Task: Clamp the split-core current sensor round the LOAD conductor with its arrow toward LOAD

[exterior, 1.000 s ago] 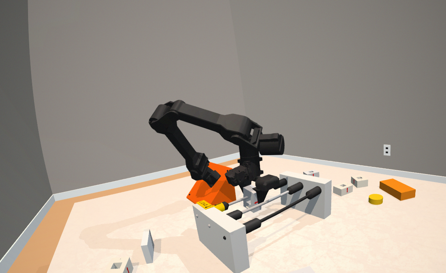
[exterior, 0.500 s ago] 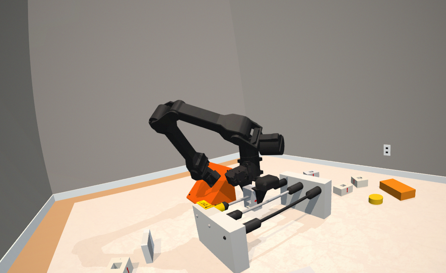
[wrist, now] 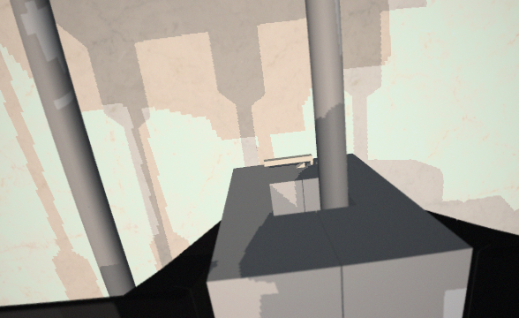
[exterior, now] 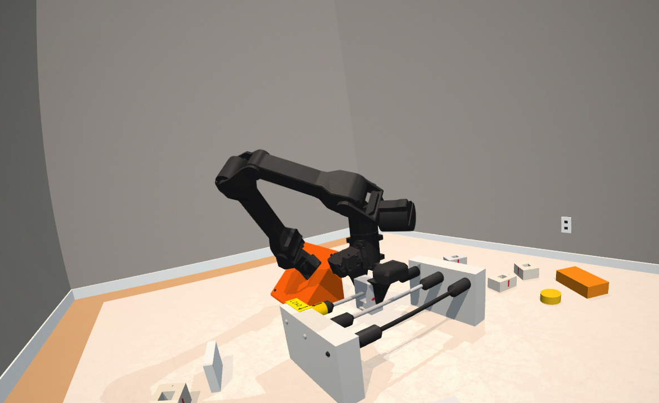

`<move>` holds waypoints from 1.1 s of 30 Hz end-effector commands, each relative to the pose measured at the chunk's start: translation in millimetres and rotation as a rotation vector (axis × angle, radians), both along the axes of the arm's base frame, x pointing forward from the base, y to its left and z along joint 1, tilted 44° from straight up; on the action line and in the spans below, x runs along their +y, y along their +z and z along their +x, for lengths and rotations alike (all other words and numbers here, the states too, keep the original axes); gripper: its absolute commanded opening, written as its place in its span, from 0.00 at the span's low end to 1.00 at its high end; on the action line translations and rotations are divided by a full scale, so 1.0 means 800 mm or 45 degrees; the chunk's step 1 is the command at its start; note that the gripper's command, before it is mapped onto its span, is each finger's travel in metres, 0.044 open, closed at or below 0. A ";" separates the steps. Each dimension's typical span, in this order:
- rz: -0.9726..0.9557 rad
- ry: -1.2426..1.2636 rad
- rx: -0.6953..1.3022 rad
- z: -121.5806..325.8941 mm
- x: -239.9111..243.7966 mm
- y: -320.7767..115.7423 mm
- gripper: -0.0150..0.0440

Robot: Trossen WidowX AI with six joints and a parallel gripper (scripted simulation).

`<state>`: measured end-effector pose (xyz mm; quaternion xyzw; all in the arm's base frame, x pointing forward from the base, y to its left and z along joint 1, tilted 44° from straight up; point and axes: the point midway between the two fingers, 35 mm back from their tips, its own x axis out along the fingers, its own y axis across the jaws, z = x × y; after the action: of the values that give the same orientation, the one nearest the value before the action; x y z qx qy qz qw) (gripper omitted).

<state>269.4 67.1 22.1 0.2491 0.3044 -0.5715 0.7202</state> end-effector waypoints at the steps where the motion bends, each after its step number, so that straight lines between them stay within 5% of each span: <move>1: 0.000 0.000 0.000 -0.003 -0.001 0.000 0.25; 33: -0.001 0.001 0.001 -0.008 -0.005 -0.004 0.25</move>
<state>263.2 65.3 21.8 0.2498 0.3034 -0.5704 0.7212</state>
